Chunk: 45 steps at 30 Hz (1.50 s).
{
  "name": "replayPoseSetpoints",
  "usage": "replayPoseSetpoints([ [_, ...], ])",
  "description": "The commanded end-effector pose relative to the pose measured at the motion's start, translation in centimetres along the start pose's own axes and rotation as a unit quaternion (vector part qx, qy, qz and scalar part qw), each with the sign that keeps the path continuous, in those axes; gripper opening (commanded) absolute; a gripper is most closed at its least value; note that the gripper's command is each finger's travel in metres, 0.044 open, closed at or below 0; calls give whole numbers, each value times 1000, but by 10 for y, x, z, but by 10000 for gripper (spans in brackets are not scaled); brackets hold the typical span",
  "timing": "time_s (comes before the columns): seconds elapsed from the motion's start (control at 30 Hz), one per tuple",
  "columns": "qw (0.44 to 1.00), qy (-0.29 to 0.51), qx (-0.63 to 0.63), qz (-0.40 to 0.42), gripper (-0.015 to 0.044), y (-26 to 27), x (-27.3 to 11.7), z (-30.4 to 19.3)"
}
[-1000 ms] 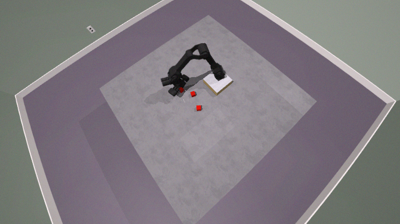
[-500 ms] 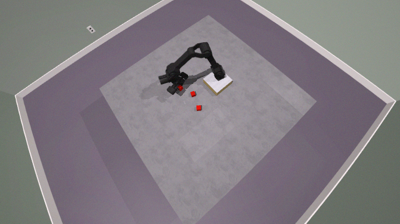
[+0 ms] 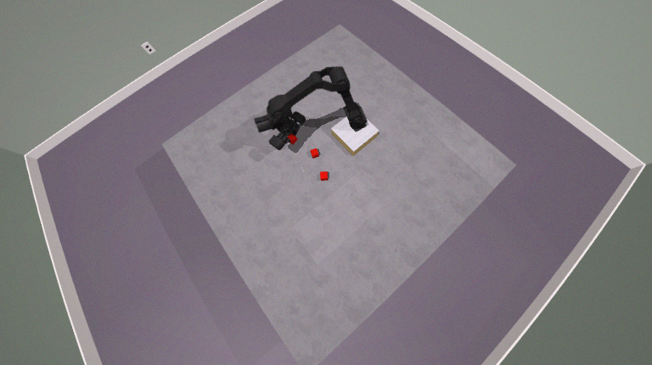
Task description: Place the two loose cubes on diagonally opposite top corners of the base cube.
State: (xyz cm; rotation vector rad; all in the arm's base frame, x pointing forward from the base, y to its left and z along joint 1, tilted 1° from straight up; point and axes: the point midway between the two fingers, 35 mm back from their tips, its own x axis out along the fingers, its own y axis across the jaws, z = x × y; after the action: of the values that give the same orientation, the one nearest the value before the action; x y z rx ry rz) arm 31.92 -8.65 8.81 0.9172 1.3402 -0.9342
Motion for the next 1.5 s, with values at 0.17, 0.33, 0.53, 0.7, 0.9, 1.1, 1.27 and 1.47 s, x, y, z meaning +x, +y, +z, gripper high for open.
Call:
replayPoseSetpoints([
  [0.17,1000,-6,3,7,105,0,-24,0],
  [0.33,999,-6,-33,7,105,5,-22,-10],
  [0.53,996,-5,-94,7,105,13,-18,-28],
  [0.7,989,-5,-145,7,105,18,-15,-44],
  [0.9,979,-4,-206,7,105,24,-11,-62],
  [1.1,964,-4,-265,8,105,28,-8,-81],
  [1.27,949,-4,-314,8,105,31,-4,-96],
  [1.47,928,-4,-372,8,105,33,0,-115],
])
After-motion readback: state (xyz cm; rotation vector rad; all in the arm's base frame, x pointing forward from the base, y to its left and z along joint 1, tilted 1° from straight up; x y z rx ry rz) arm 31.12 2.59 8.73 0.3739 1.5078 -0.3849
